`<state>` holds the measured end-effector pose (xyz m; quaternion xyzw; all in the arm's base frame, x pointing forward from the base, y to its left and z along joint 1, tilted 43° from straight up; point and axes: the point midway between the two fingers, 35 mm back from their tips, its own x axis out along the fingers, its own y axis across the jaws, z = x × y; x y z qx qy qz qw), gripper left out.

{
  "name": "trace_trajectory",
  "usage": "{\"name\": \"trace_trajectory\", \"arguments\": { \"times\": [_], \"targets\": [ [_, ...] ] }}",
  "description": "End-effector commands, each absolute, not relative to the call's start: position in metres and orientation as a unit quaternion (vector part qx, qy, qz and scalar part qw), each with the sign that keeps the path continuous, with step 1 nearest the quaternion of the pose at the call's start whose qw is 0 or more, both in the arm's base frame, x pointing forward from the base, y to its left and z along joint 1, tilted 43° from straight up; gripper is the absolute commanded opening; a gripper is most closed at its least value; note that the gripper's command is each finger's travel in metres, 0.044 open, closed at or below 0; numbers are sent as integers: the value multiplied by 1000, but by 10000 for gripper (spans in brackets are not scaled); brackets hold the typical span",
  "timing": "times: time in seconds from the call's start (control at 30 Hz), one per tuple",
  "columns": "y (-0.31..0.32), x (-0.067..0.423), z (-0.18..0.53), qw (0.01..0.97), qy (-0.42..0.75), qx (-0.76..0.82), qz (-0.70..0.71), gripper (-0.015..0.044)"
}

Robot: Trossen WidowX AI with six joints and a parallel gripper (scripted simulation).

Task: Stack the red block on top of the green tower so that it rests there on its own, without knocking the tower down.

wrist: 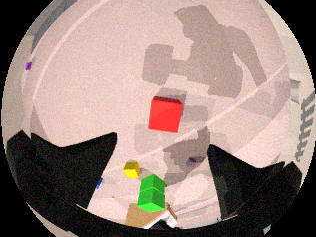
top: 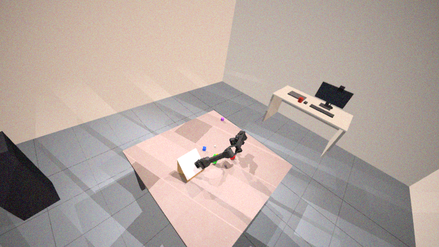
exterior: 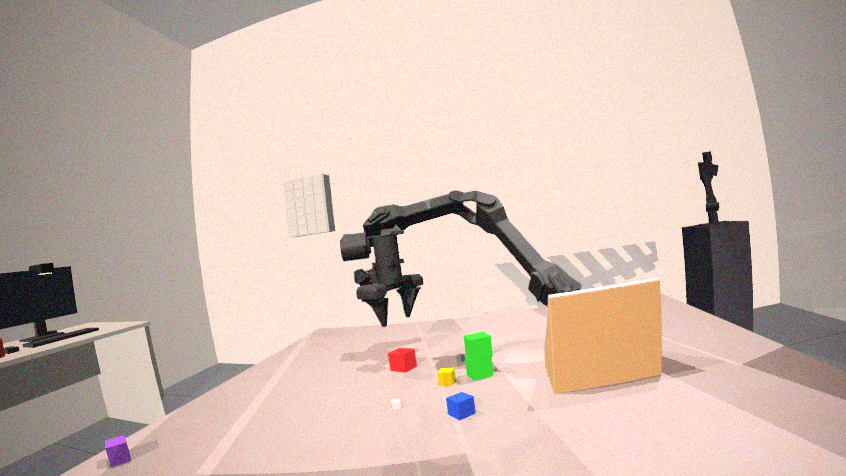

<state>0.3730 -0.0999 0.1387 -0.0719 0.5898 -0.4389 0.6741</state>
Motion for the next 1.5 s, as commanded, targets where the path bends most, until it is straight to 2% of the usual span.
{"name": "trace_trajectory", "arguments": {
  "times": [0.0, 0.3, 1.47],
  "targets": [
    [-103, 372, 136, 674, 588, -68, -442, 440],
    [-141, 367, 98, 674, 588, -69, -443, 440],
    [-174, 365, 62, 674, 587, -70, -443, 440]
  ]
}}
